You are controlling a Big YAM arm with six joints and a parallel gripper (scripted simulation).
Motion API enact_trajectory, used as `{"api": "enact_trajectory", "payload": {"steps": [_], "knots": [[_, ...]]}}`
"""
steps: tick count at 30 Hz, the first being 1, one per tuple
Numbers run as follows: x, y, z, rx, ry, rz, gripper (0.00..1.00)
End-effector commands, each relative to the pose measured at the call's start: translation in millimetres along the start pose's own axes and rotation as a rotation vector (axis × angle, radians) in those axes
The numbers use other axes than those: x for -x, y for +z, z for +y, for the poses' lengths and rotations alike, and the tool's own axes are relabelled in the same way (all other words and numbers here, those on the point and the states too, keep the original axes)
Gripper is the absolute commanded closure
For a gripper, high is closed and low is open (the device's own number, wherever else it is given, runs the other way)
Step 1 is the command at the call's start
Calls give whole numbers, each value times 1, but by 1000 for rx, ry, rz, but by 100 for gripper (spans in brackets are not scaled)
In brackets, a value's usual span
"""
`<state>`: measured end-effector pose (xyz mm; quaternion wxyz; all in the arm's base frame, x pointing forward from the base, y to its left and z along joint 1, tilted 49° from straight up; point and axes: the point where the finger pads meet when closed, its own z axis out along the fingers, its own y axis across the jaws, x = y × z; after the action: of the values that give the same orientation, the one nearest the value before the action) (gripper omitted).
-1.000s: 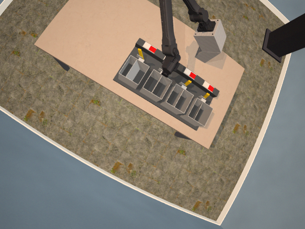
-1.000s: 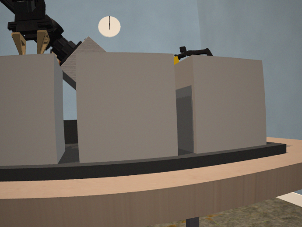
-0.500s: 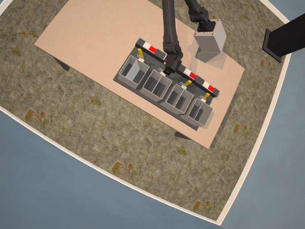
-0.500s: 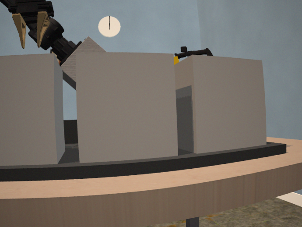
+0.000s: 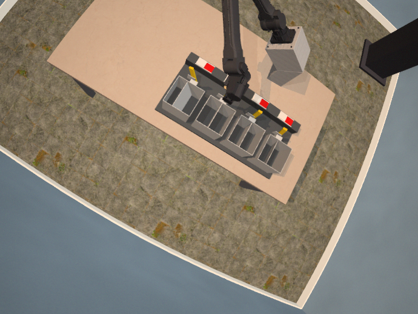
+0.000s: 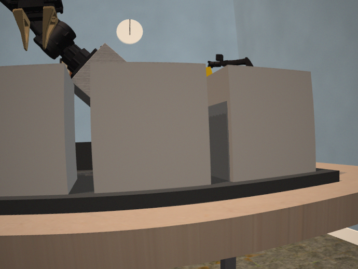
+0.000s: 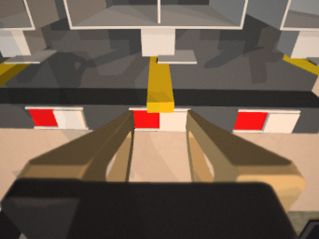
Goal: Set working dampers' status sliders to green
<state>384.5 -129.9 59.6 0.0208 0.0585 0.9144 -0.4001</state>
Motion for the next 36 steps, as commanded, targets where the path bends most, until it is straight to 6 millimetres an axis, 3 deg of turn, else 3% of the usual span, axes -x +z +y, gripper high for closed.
{"api": "enact_trajectory", "payload": {"steps": [1,9,11,13,14,17,19,36], "knots": [[42,-14,8,-7,-2,-21,64],[119,-28,12,-27,1,-21,64],[128,-31,15,-28,-2,-24,64],[127,-25,9,-29,10,-10,64],[110,-13,13,-34,-14,21,64],[112,-20,4,-31,4,8,64],[124,-26,-1,-28,22,-12,64],[122,-24,2,-29,14,-5,64]]}}
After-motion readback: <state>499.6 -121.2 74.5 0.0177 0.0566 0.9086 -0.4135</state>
